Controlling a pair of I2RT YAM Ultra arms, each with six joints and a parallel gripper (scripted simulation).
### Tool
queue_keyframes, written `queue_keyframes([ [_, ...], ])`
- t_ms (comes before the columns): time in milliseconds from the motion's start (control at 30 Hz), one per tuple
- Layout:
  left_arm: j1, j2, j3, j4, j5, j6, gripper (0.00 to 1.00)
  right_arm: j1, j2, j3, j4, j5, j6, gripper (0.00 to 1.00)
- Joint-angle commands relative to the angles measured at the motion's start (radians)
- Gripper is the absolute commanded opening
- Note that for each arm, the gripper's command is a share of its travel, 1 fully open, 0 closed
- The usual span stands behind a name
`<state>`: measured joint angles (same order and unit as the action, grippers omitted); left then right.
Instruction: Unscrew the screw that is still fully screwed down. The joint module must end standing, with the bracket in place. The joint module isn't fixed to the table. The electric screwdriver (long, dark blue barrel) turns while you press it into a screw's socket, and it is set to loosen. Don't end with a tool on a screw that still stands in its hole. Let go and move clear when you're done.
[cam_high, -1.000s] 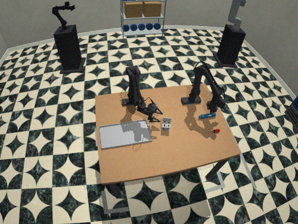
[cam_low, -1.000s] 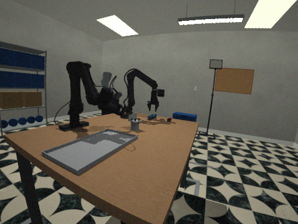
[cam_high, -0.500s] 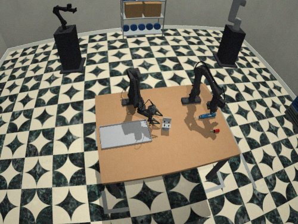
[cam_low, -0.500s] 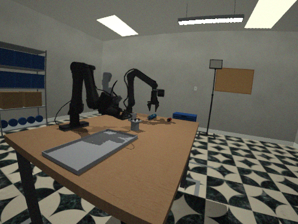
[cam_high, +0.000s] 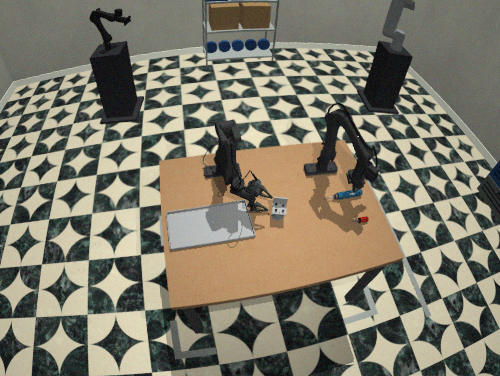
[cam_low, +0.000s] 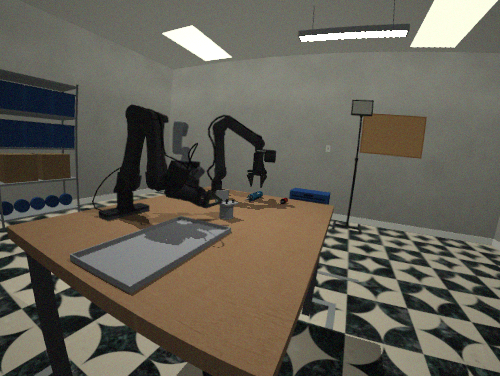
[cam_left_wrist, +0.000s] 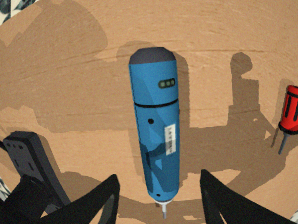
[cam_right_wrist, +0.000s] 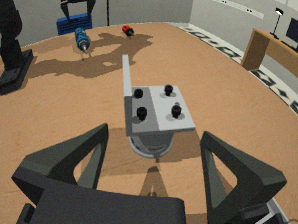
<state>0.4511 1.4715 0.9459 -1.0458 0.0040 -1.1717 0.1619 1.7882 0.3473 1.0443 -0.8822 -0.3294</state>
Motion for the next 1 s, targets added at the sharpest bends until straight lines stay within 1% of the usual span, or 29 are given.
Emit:
queue_keyframes([
  [0, -0.002, -0.006, 0.005, 0.001, 0.001, -0.009, 0.65, -0.012, 0.059, -0.029, 0.061, -0.013, -0.006, 0.86],
  [233, -0.002, -0.006, 0.005, 0.001, 0.001, -0.009, 0.65, -0.012, 0.173, -0.031, 0.172, -0.013, -0.009, 0.86],
  [400, -0.002, -0.006, 0.005, 0.001, 0.001, -0.009, 0.65, -0.012, 0.185, -0.03, 0.19, -0.014, -0.004, 0.86],
  [800, -0.002, -0.006, 0.005, 0.001, 0.001, -0.009, 0.65, -0.013, 0.259, -0.002, 0.266, -0.014, -0.002, 0.86],
  [967, -0.002, -0.006, 0.005, 0.001, 0.001, -0.009, 0.65, -0.013, 0.261, -0.003, 0.269, -0.014, -0.001, 0.86],
])
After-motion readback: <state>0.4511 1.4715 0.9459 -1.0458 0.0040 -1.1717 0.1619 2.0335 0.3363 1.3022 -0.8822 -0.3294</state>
